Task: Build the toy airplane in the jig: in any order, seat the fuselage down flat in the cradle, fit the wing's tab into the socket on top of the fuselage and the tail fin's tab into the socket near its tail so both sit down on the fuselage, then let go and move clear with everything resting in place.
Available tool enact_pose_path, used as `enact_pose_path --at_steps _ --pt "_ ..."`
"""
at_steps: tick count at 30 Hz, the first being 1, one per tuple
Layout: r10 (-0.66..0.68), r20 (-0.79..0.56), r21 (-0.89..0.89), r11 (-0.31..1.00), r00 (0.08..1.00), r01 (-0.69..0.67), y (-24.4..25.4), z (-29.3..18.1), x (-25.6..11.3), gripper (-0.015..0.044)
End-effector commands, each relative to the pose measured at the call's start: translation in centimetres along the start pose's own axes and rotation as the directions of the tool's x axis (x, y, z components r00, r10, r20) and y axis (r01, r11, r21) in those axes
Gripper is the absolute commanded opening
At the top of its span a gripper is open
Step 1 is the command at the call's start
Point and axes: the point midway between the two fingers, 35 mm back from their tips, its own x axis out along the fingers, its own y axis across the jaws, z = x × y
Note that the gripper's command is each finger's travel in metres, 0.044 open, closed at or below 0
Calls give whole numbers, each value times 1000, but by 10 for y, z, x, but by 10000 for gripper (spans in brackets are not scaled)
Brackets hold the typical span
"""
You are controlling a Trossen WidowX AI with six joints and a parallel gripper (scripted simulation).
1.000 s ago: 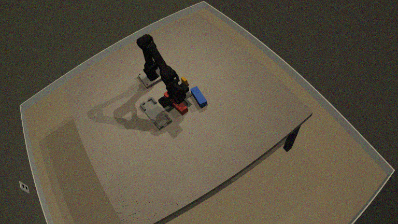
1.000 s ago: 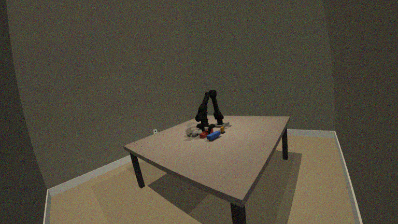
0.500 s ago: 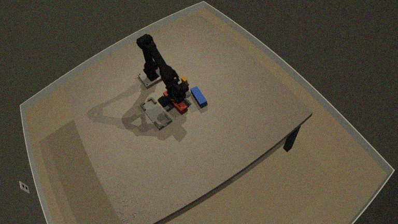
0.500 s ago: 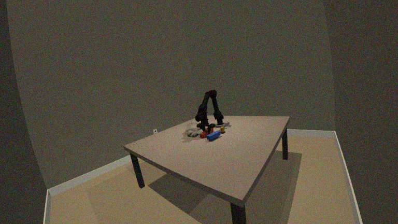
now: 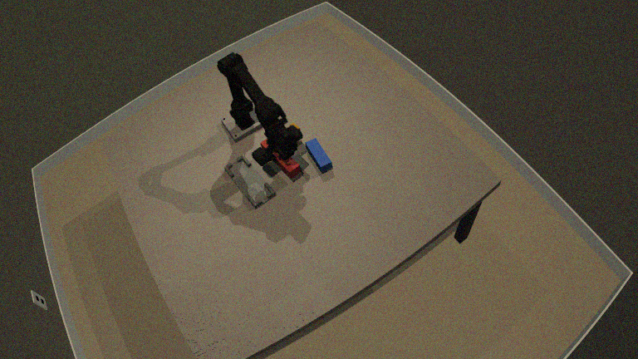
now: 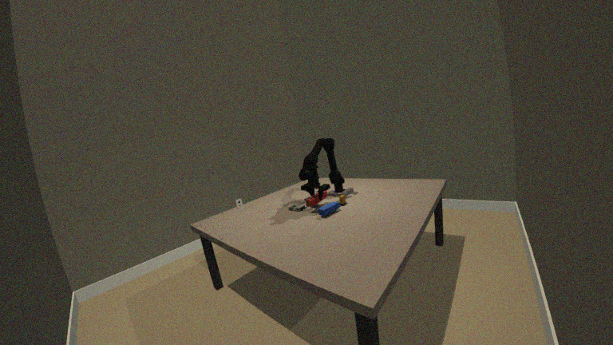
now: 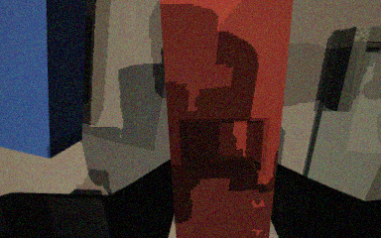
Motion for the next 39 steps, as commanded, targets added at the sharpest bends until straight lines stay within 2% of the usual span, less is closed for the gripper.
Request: enact_pose_path --at_steps 1,23,39 --pt "-3 16 1 1000 1000 3 0 4 -15 0" --pt "-3 16 1 1000 1000 3 0 -6 -83 0" --pt "-1 15 45 999 1000 0 -36 -9 -64 0"
